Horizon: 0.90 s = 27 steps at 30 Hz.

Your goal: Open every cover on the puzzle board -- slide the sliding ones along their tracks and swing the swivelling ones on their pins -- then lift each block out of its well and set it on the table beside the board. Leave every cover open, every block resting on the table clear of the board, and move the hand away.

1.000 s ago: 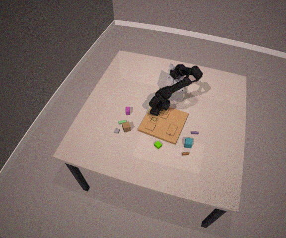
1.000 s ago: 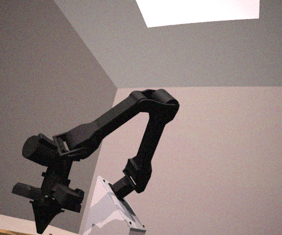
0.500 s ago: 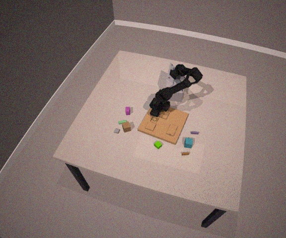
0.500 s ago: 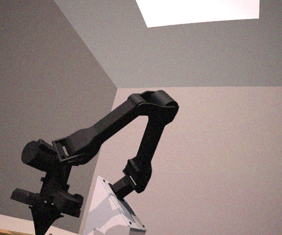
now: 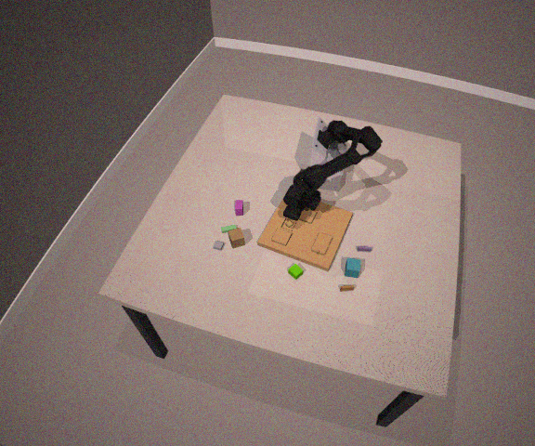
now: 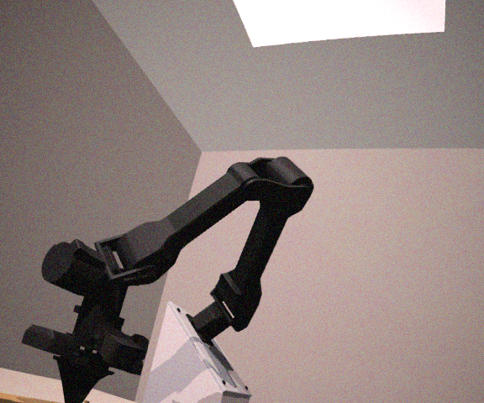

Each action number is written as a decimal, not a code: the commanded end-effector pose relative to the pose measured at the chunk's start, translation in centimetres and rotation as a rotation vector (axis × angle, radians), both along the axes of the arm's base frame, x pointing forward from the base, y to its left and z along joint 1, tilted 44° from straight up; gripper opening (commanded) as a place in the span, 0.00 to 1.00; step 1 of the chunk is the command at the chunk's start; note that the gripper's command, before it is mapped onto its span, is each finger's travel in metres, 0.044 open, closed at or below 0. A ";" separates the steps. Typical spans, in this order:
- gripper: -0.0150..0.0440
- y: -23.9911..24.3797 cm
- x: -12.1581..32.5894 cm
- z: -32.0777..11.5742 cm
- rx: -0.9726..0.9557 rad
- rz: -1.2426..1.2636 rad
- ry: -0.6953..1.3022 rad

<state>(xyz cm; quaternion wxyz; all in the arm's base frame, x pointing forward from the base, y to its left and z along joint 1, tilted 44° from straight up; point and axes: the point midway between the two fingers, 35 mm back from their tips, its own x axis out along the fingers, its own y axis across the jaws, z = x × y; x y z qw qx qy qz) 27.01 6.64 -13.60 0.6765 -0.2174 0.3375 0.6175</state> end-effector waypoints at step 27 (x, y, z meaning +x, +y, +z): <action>0.25 2.1 0.8 2.0 0.003 -0.005 0.000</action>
